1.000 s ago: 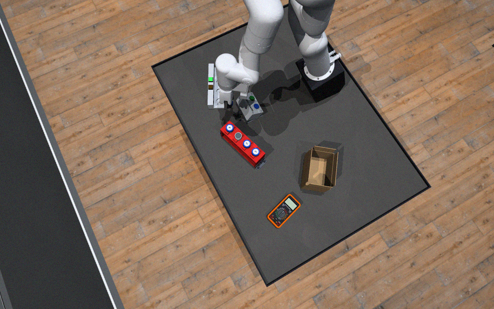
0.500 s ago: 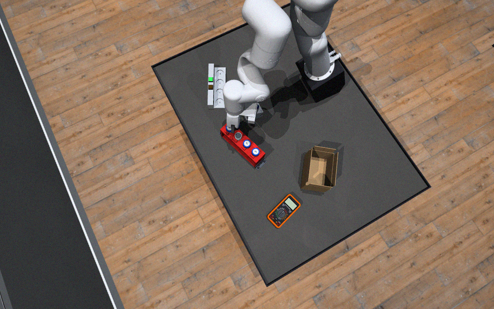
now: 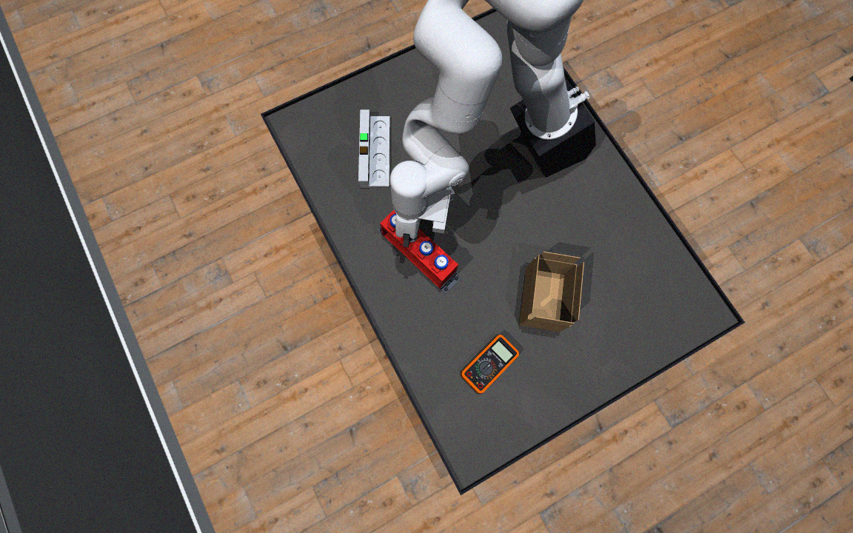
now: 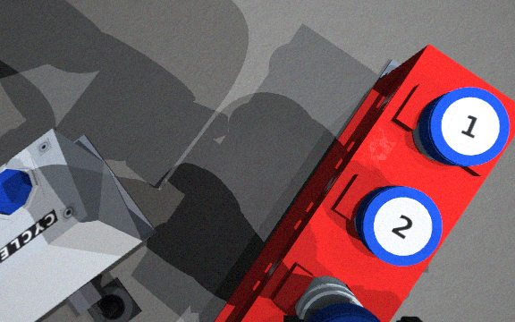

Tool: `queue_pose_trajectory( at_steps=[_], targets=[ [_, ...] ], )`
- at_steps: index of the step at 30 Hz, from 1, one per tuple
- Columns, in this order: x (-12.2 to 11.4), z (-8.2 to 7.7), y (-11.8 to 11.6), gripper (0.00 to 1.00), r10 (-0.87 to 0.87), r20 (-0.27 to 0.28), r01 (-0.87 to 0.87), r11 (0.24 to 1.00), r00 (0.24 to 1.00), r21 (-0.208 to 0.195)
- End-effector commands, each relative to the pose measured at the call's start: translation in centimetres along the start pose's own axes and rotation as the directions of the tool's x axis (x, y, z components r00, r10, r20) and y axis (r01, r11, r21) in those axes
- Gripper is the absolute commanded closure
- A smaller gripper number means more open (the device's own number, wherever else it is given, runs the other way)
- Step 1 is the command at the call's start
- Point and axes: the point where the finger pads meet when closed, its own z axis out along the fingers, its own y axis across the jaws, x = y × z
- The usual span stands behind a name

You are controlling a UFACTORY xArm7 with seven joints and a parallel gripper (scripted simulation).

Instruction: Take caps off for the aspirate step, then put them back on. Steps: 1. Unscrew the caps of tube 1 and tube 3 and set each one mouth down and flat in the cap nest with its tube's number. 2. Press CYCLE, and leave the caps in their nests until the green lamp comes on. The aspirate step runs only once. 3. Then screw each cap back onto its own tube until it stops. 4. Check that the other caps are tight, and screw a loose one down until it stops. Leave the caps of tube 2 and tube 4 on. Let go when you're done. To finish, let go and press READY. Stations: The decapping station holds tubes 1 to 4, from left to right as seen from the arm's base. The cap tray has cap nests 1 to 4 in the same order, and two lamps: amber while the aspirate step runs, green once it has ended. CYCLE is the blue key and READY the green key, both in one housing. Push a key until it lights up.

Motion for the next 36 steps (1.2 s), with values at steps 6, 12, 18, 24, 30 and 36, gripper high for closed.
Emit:
queue_pose_trajectory(
  at_steps=[6,12,18,24,30,36],
  targets=[
    [-0.1,2.0,0.1,1.0,0.0,0.004,0.0,1.0,1.0,0.002],
    [-0.1,2.0,0.1,1.0,0.0,0.004,0.0,1.0,1.0,0.002],
    [-0.1,2.0,0.1,1.0,0.0,0.004,0.0,1.0,1.0,0.002],
    [-0.1,2.3,0.1,1.0,0.0,0.004,0.0,1.0,1.0,0.002],
    [-0.1,2.4,0.1,1.0,0.0,0.004,0.0,1.0,1.0,0.002],
    [-0.1,2.6,0.1,1.0,0.0,0.004,0.0,1.0,1.0,0.002]
  ],
)
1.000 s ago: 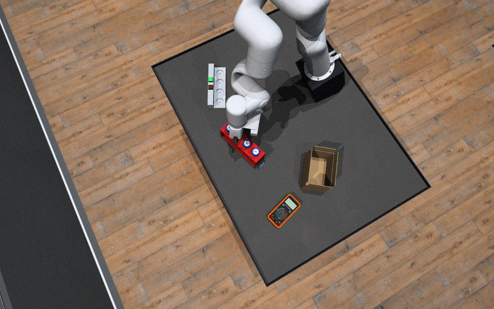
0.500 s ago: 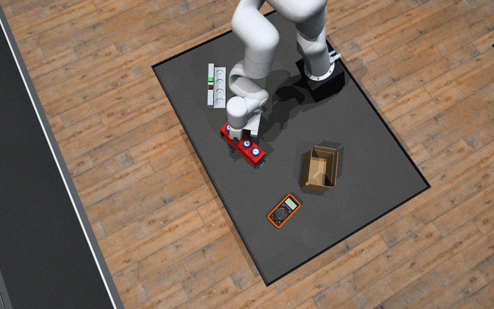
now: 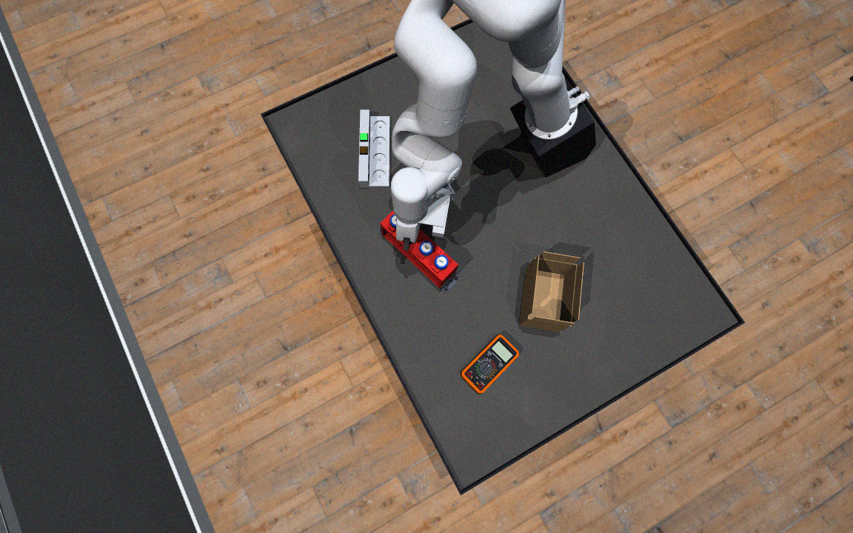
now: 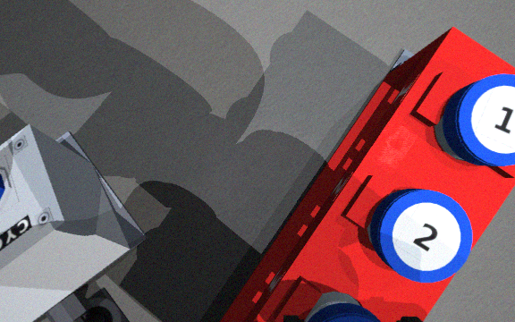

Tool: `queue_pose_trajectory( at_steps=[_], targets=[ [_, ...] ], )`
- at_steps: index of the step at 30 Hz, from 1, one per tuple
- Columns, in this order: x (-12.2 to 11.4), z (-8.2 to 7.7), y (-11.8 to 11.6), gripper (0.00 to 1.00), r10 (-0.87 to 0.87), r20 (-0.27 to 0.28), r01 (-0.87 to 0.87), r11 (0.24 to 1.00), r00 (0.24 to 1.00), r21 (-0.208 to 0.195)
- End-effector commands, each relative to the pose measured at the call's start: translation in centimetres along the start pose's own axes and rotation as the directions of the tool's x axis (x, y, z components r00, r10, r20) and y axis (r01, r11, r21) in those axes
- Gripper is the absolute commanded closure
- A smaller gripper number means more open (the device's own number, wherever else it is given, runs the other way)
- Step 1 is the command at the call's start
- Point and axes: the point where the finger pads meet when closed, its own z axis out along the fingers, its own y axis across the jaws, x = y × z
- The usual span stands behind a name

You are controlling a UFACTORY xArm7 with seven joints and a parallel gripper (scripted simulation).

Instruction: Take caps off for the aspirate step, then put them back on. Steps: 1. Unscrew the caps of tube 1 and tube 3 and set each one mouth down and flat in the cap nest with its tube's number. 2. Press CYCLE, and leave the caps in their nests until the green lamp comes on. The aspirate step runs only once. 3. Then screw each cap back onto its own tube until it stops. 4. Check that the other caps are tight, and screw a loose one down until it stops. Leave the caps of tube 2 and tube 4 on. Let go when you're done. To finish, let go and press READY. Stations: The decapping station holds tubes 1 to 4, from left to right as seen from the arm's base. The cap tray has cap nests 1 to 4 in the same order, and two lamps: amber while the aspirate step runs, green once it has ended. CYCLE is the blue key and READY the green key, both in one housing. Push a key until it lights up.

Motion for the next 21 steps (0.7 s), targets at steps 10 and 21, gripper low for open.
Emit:
queue_pose_trajectory(
  at_steps=[10,21],
  targets=[
    [-0.08,0.45,0.08,1.0,0.0,0.003,0.0,1.0,1.0,-0.001],
    [-0.08,0.45,0.08,0.54,0.0,0.003,0.0,1.0,1.0,-0.001]
  ],
)
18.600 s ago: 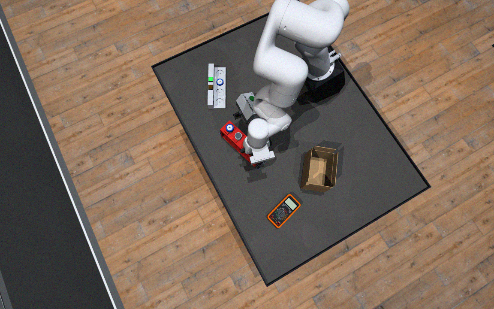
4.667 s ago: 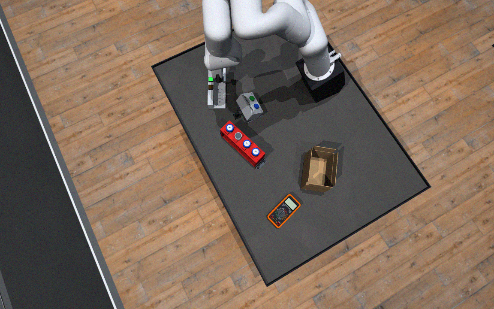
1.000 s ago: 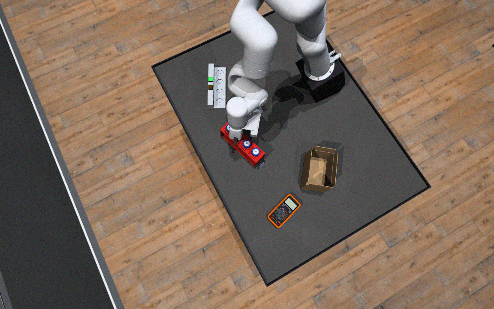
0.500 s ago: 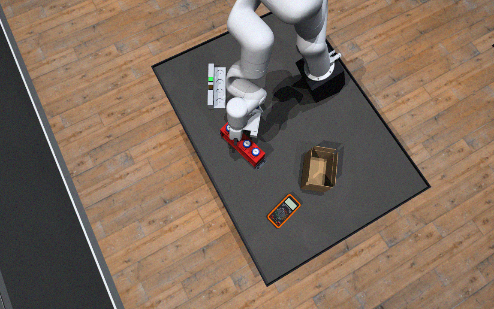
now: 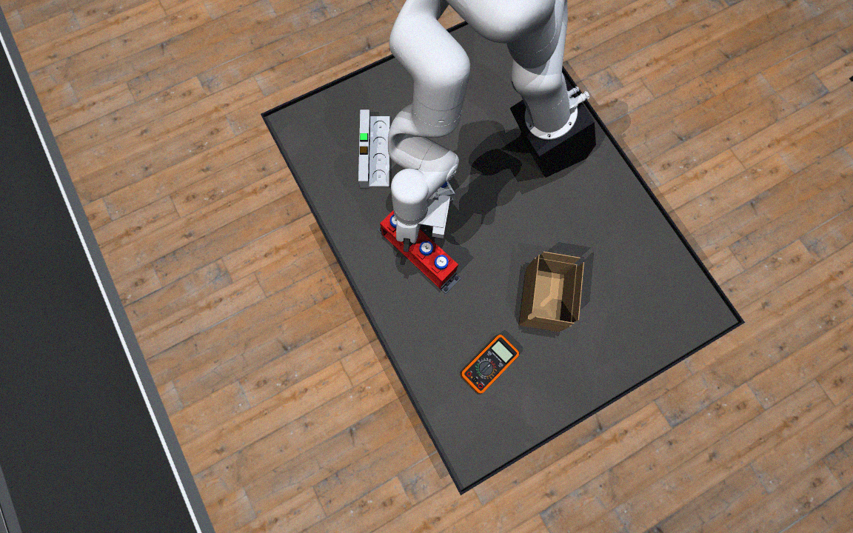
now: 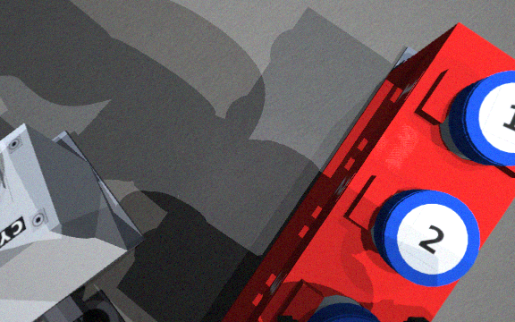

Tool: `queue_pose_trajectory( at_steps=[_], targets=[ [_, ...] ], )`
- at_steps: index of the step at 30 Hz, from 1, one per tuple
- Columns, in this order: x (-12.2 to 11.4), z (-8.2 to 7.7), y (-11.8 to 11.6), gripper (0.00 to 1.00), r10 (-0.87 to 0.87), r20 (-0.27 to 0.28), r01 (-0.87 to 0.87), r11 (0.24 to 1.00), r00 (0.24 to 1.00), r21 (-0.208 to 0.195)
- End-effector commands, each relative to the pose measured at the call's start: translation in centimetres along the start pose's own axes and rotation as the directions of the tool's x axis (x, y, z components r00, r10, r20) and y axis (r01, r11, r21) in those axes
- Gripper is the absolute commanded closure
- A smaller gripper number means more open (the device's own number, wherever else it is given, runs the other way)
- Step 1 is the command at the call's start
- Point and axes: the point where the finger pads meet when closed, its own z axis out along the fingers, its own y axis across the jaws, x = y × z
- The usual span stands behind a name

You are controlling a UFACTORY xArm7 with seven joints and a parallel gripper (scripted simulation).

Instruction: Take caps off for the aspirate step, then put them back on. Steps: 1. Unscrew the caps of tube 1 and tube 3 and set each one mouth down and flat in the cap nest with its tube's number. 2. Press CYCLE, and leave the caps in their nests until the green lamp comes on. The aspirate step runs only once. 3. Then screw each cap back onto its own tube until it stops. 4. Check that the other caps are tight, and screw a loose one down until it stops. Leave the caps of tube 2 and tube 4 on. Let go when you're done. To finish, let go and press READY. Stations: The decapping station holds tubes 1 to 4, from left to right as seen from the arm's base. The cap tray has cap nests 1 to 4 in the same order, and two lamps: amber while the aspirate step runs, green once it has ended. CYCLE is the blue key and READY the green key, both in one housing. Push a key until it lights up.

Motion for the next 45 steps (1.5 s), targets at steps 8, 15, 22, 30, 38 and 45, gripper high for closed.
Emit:
queue_pose_trajectory(
  at_steps=[8,15,22,30,38,45],
  targets=[
    [-0.08,-0.05,0.09,0.54,0.0,0.002,0.0,1.0,1.0,-0.002],
    [-0.08,-0.05,0.09,0.54,0.0,0.002,0.0,1.0,1.0,-0.002],
    [-0.08,0.2,0.09,0.54,0.195,0.002,-0.195,0.981,0.981,-0.002],
    [-0.08,0.5,0.09,0.54,0.195,0.002,-0.195,0.981,0.981,-0.002],
    [-0.08,0.67,0.09,0.54,0.195,0.002,-0.195,0.981,0.981,-0.002],
    [-0.08,0.67,0.09,1.0,0.195,0.002,-0.195,0.981,0.981,-0.002]
  ],
)
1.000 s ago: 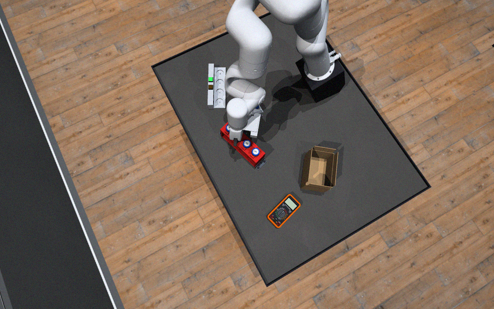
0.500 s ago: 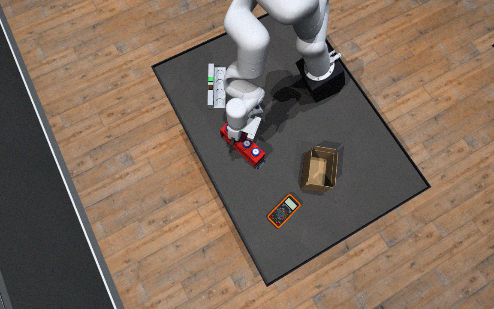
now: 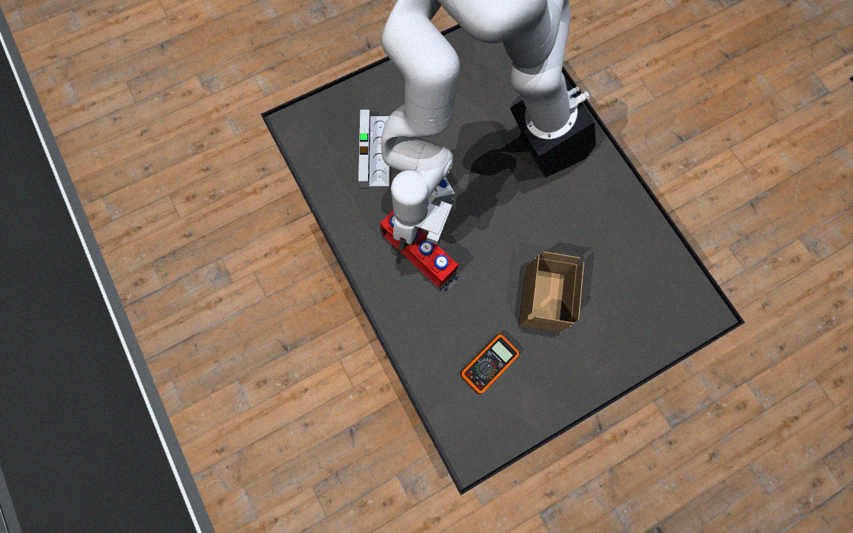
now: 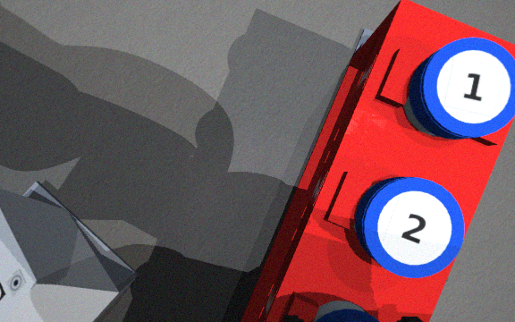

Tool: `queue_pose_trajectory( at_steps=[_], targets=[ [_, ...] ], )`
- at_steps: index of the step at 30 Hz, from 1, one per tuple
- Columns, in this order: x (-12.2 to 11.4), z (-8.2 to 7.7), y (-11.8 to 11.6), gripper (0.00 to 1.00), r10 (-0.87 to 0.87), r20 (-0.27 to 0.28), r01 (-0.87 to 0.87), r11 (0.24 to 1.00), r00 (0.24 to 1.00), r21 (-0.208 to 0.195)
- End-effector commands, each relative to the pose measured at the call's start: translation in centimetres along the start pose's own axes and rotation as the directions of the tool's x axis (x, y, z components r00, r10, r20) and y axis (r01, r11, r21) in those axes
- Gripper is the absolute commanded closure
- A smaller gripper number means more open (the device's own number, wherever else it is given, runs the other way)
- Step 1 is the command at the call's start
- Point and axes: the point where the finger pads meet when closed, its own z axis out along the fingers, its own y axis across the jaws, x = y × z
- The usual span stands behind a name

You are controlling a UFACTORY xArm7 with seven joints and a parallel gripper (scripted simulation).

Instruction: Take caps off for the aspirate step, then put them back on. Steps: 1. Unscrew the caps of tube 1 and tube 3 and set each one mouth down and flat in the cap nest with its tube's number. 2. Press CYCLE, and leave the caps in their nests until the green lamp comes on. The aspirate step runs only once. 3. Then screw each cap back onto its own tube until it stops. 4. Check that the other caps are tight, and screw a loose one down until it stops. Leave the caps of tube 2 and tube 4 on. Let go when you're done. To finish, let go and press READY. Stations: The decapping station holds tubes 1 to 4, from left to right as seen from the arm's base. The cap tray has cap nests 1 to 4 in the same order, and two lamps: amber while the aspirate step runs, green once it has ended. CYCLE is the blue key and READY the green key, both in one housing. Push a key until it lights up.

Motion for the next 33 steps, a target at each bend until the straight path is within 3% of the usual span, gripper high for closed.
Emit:
queue_pose_trajectory(
  at_steps=[1,8,17,33],
  targets=[
    [-0.06,-0.03,0.11,1.0,0.0,0.002,0.0,1.0,1.0,-0.002],
    [-0.06,-0.03,0.11,1.0,0.0,0.002,0.0,1.0,1.0,-0.002],
    [-0.06,0.01,0.11,1.0,0.231,0.002,-0.231,0.973,0.973,-0.003],
    [-0.06,0.08,0.11,1.0,0.644,0.0,-0.644,0.765,0.765,-0.003]
  ],
)
